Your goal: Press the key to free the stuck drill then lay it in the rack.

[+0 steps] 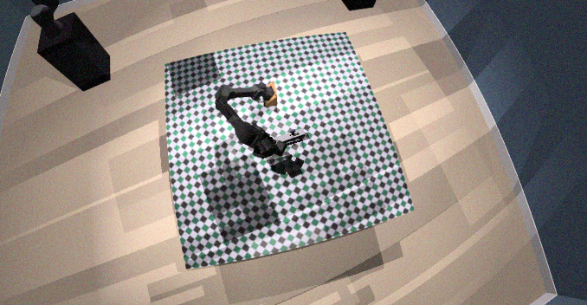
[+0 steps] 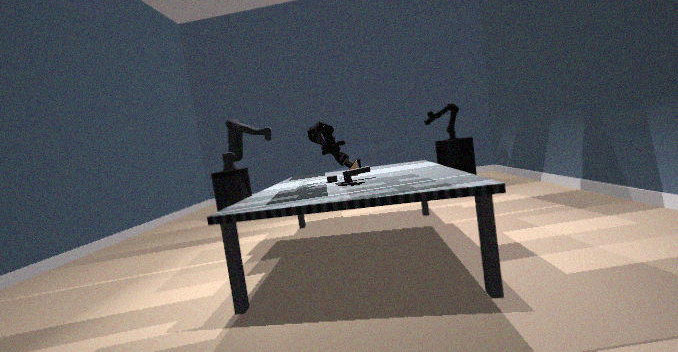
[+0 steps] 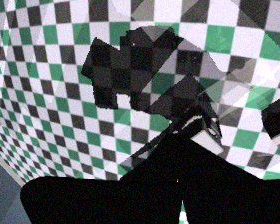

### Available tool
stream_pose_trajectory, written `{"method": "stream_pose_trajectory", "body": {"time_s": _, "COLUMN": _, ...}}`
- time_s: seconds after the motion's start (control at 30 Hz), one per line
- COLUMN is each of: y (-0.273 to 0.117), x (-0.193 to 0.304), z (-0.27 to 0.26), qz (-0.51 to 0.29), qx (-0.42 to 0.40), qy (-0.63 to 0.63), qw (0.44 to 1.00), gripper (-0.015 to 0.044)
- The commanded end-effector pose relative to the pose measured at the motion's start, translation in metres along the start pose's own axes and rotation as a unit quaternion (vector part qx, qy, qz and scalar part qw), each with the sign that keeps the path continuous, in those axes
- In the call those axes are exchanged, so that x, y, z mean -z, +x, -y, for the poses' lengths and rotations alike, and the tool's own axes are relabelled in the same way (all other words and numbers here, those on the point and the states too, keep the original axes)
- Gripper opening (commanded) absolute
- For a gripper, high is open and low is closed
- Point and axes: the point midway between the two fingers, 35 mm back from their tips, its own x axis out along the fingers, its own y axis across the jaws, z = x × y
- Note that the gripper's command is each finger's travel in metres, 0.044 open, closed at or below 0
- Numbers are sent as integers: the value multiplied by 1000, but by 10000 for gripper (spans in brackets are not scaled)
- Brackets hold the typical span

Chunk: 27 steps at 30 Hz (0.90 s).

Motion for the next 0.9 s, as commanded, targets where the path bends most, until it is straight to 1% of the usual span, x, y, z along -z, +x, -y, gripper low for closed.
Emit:
{"method": "stream_pose_trajectory", "body": {"time_s": 0.0, "y": 13, "x": 50, "z": -26, "qz": -6, "qx": 49, "qy": -147, "qw": 988, "gripper": 0}}
{"method": "stream_pose_trajectory", "body": {"time_s": 0.13, "y": 29, "x": 118, "z": -46, "qz": -5, "qx": 117, "qy": -335, "qw": 935, "gripper": 0}}
{"method": "stream_pose_trajectory", "body": {"time_s": 0.2, "y": 34, "x": 138, "z": -49, "qz": -3, "qx": 141, "qy": -389, "qw": 910, "gripper": 0}}
{"method": "stream_pose_trajectory", "body": {"time_s": 0.37, "y": 35, "x": 144, "z": -51, "qz": -4, "qx": 140, "qy": -390, "qw": 910, "gripper": 0}}
{"method": "stream_pose_trajectory", "body": {"time_s": 0.87, "y": 48, "x": 138, "z": -45, "qz": -3, "qx": 144, "qy": -396, "qw": 907, "gripper": 0}}
